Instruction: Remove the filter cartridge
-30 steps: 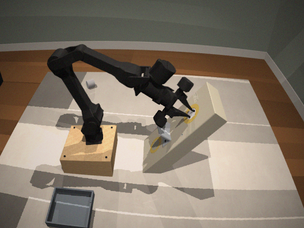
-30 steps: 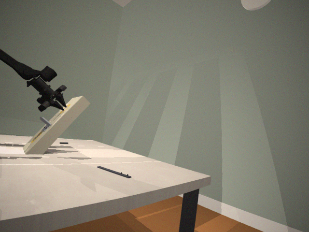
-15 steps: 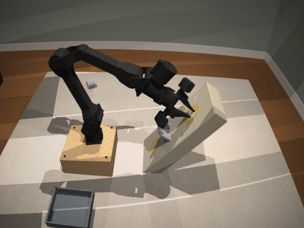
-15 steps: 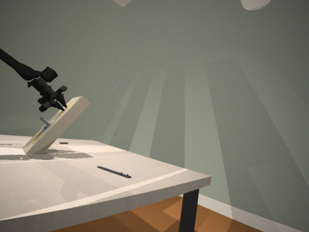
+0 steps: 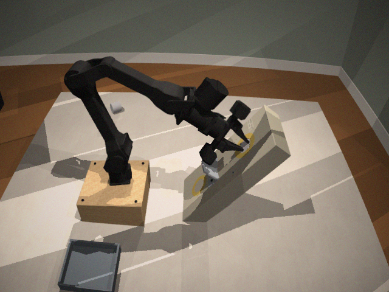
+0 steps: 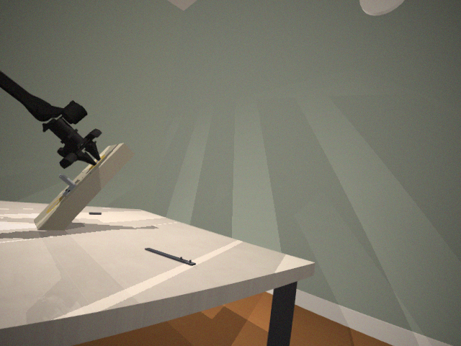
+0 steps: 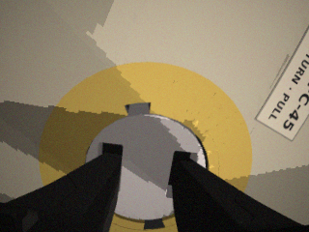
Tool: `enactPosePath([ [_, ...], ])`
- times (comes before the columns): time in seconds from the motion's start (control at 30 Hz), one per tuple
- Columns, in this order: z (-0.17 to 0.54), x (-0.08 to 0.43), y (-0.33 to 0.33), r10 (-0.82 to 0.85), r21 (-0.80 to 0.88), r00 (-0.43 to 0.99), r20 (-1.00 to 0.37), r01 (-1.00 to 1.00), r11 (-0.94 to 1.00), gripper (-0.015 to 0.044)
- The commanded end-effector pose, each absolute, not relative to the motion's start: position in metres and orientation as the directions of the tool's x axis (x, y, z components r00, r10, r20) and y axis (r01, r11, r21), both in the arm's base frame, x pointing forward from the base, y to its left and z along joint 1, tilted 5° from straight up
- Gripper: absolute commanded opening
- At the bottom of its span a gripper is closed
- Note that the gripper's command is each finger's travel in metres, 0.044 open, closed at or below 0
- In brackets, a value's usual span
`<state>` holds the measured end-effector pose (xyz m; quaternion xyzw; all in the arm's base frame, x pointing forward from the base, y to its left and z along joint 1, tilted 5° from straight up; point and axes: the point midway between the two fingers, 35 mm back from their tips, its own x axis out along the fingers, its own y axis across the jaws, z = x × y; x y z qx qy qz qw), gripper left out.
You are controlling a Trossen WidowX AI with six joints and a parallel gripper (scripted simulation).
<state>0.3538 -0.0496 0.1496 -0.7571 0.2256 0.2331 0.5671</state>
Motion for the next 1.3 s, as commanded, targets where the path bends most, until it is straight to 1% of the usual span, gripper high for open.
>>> enactPosePath([
  [0.0,0.1480,0.3568,-0.0503,-0.081,-0.754,0.789,-0.609,-0.607,-0.252,0.0102],
  [0.43,0.1467,0.3586,-0.0505,-0.081,-0.754,0.789,-0.608,-0.607,-0.252,0.0102],
  [0.73,0.1484,0.3547,-0.0498,-0.077,-0.753,0.789,-0.610,-0.607,-0.255,0.0042],
  [0.8,0.1484,0.3547,-0.0498,-0.077,-0.753,0.789,-0.610,-0.607,-0.255,0.0000],
  [0.87,0.1483,0.3549,-0.0498,-0.078,-0.754,0.789,-0.610,-0.607,-0.251,0.0000],
  [0.97,0.1474,0.3567,-0.0502,-0.079,-0.768,0.789,-0.609,-0.612,-0.191,0.0000],
  [1.27,0.1462,0.3592,-0.0506,-0.081,-0.793,0.789,-0.608,-0.599,0.112,0.0000],
])
